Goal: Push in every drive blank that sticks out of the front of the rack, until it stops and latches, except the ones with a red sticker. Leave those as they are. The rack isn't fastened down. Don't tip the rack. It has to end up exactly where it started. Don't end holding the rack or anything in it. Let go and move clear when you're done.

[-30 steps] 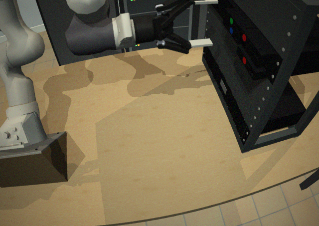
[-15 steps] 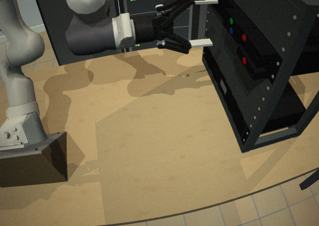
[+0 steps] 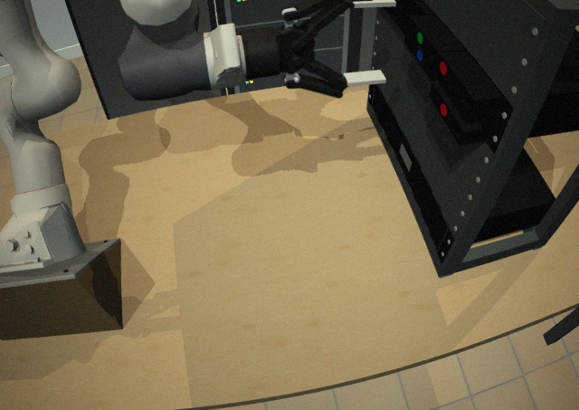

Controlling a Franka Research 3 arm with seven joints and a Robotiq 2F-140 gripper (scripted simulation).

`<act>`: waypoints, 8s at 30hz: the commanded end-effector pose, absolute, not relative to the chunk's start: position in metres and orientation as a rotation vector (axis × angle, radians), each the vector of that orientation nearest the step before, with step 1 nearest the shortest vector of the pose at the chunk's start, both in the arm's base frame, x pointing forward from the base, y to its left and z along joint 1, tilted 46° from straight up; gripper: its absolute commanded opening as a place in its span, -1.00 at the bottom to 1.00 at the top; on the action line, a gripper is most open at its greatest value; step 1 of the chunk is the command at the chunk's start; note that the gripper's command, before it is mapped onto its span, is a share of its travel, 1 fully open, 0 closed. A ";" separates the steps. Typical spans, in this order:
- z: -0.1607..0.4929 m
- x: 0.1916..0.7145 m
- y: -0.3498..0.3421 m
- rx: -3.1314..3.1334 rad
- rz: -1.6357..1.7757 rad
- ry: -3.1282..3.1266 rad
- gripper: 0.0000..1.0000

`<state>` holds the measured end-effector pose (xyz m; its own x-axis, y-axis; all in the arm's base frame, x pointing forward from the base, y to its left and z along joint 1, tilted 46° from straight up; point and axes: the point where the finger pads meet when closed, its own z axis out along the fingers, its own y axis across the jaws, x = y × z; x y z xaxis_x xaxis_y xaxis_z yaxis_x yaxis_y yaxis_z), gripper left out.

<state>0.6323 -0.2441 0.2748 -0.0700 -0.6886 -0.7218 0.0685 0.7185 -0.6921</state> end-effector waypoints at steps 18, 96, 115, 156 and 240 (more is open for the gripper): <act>0.275 0.633 -0.245 -0.531 -0.677 1.527 -1.00; 0.247 0.644 -0.255 -0.531 -0.677 1.527 -1.00; 0.248 0.653 -0.256 -0.531 -0.677 1.527 -1.00; 0.244 0.674 -0.258 -0.531 -0.677 1.527 -1.00; 0.249 0.689 -0.258 -0.531 -0.677 1.527 -1.00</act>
